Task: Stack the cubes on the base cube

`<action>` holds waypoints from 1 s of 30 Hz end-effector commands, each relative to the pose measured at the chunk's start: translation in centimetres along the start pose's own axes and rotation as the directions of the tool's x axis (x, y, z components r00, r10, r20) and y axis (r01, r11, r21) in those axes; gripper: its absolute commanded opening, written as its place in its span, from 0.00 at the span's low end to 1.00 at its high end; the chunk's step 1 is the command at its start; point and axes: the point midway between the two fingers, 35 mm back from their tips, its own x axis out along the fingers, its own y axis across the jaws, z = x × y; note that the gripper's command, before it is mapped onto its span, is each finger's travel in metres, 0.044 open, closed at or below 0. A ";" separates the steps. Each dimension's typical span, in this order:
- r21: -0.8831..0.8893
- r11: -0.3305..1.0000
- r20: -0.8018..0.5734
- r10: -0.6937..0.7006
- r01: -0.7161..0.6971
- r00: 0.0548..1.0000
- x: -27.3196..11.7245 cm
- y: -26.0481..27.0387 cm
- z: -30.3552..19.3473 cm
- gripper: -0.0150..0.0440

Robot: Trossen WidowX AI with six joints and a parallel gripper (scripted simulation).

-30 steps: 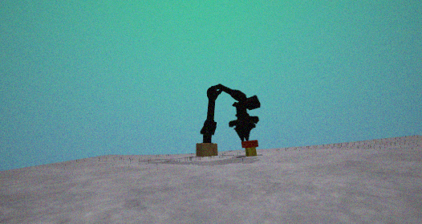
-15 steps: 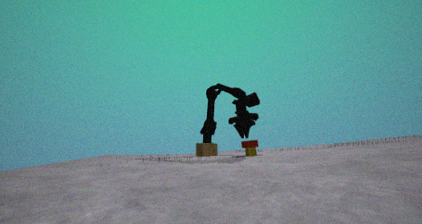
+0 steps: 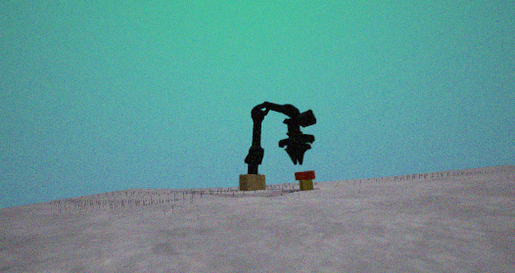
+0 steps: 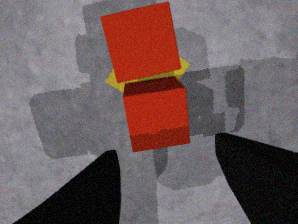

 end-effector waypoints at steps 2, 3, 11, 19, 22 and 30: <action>-0.004 1.000 0.013 0.000 0.000 1.000 -0.9 0.0 0.2 0.60; -0.004 1.000 0.013 0.000 0.000 1.000 -1.0 0.0 0.2 0.60; -0.004 1.000 0.013 0.000 0.000 1.000 -1.9 0.0 0.1 0.60; -0.004 1.000 0.013 0.000 0.000 1.000 -2.1 0.0 0.1 0.60; 0.000 1.000 0.005 0.000 0.000 1.000 -2.3 0.0 0.1 0.74; 0.001 1.000 0.003 0.006 -0.006 1.000 -2.2 7.6 0.8 0.93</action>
